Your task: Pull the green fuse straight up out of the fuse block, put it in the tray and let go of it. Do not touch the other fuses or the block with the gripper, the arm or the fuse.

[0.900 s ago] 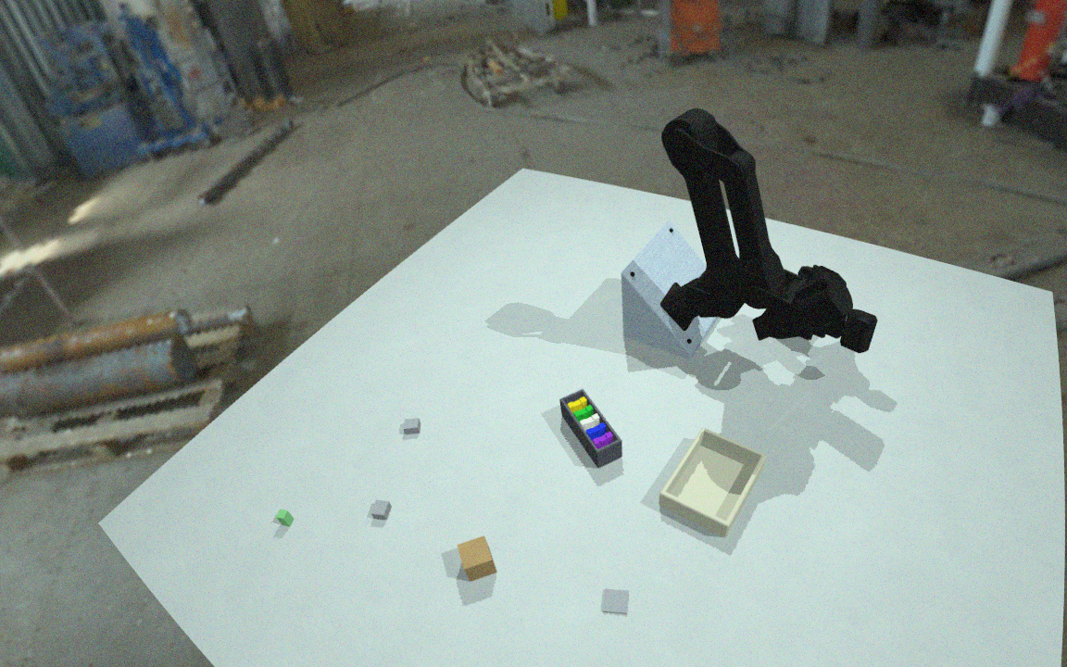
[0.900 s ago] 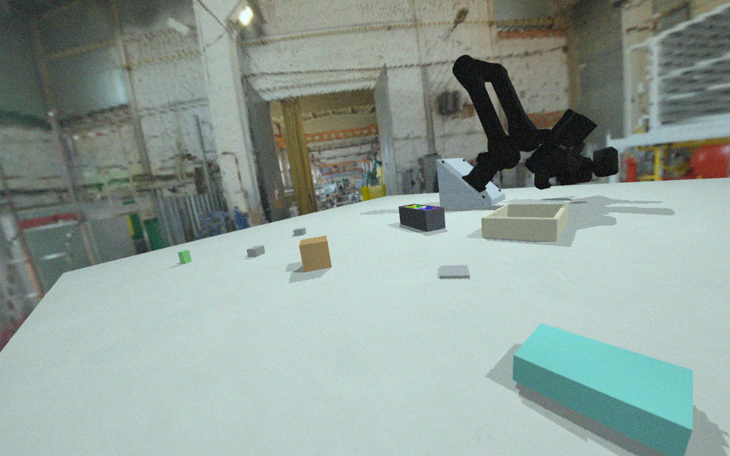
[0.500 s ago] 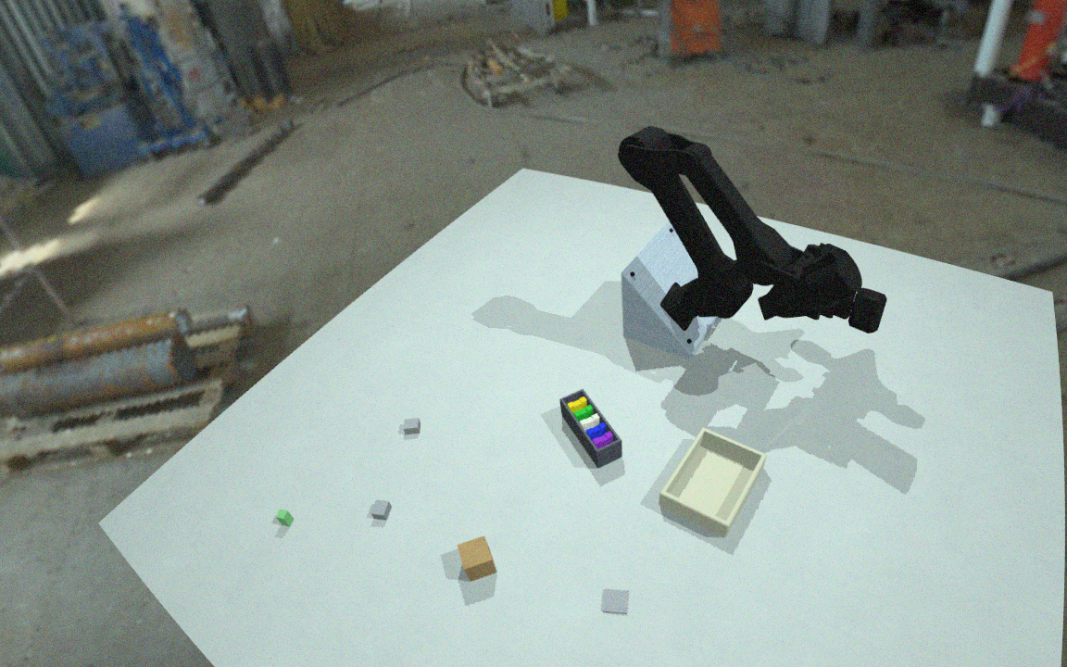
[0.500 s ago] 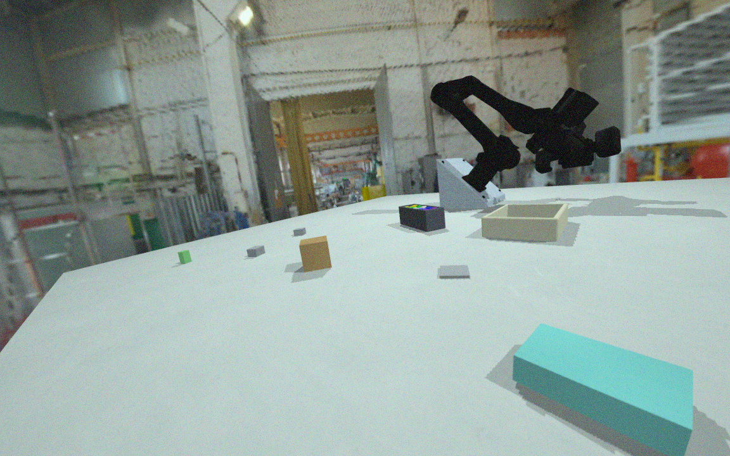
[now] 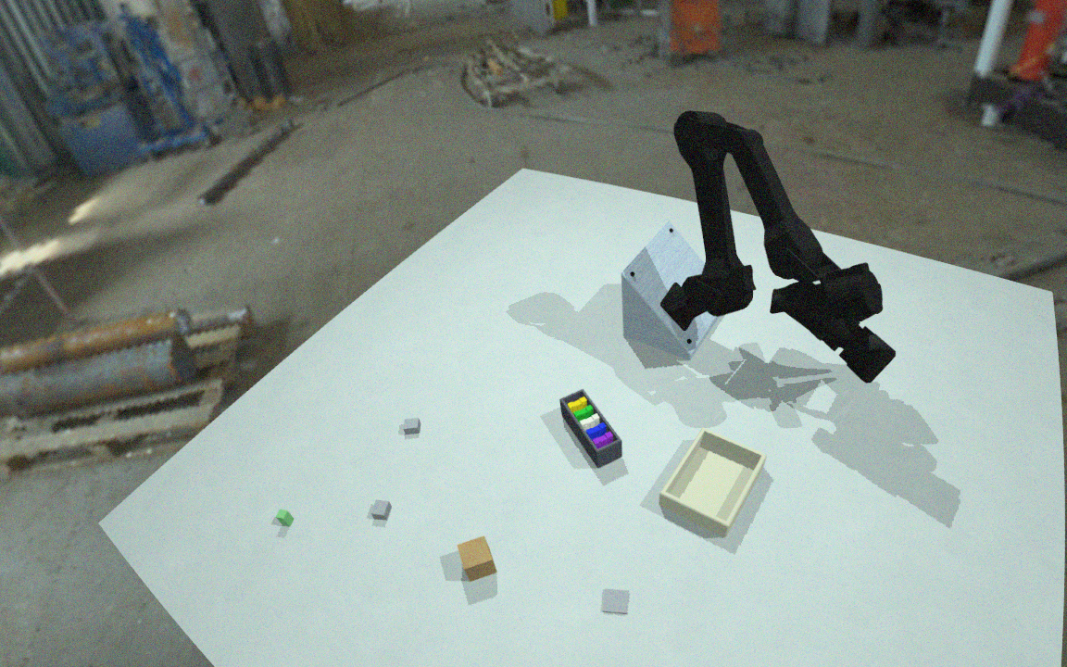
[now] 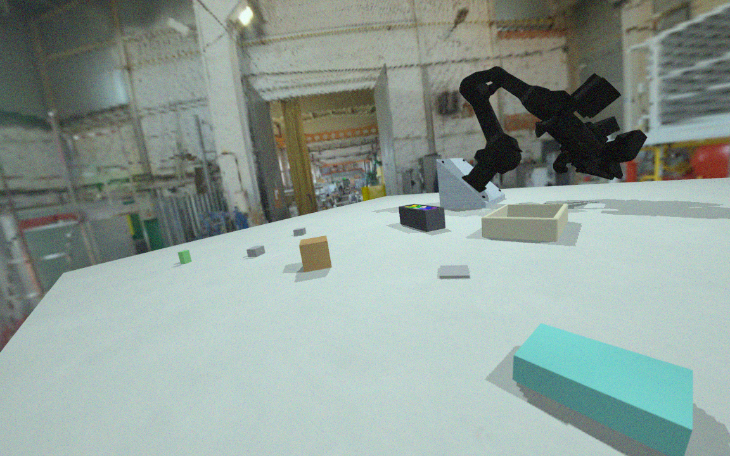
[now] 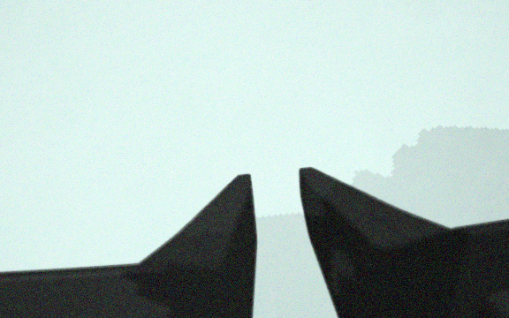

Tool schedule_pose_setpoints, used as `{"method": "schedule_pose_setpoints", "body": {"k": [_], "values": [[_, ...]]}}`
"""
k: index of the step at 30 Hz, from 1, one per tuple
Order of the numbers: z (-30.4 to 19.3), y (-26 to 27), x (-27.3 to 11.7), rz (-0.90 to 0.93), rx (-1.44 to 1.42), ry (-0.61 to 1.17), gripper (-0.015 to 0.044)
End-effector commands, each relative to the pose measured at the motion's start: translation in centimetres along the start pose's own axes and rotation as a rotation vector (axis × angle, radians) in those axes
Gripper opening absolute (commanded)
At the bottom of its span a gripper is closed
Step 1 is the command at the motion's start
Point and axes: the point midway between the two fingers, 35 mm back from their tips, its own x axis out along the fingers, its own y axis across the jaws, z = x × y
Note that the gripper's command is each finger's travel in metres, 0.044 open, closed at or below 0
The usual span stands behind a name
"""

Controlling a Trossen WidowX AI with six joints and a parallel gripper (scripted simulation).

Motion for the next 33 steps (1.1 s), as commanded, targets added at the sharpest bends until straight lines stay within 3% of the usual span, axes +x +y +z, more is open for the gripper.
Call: {"method": "schedule_pose_setpoints", "body": {"k": [1,7,17,23,33], "values": [[-2.9,-3.7,-0.9,-0.117,0.132,0.166,0.0074],[-8.7,-9.7,-5.2,-0.344,0.379,0.435,0.0074],[-17.2,-14.4,-17.1,-0.714,0.808,0.749,0.0074],[-20.1,-13.0,-20.9,-0.827,1.079,0.795,0.0074],[-25.7,-4.7,-30.1,-1.091,1.933,0.728,0.0074]]}}
